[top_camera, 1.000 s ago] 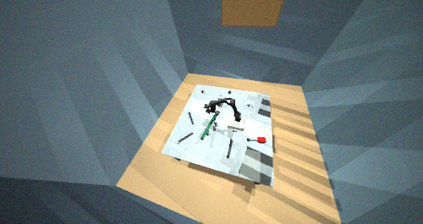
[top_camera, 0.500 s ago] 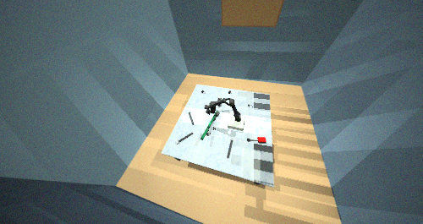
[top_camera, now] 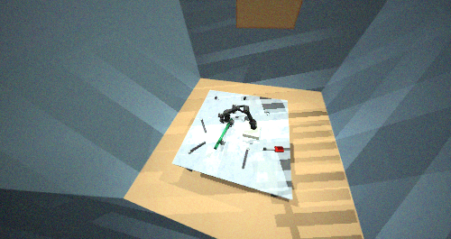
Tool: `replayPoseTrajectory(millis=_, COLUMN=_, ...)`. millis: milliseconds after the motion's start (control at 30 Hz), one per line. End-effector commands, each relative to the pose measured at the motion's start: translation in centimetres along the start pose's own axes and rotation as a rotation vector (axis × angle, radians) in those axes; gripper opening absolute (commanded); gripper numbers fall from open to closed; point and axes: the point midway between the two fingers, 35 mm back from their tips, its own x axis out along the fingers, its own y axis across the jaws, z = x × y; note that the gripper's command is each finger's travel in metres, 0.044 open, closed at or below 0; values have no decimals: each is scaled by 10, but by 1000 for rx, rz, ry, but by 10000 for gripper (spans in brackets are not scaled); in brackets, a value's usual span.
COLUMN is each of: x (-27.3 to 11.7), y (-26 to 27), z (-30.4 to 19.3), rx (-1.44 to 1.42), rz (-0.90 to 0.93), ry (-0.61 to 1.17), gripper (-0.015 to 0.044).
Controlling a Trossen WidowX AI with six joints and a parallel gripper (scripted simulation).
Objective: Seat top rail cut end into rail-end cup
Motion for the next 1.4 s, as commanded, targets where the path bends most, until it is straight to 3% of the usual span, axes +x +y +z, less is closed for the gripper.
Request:
replayPoseTrajectory(millis=0, x=10, y=-4, z=1, rx=4, rz=-11, ry=-8, gripper=440)
replayPoseTrajectory(millis=467, x=28, y=-5, z=2, rx=4, rz=-11, ry=-8, gripper=440)
replayPoseTrajectory(millis=667, x=28, y=-5, z=2, rx=4, rz=-11, ry=-8, gripper=282)
replayPoseTrajectory(millis=1367, x=28, y=-5, z=2, rx=4, rz=-11, ry=-8, gripper=142)
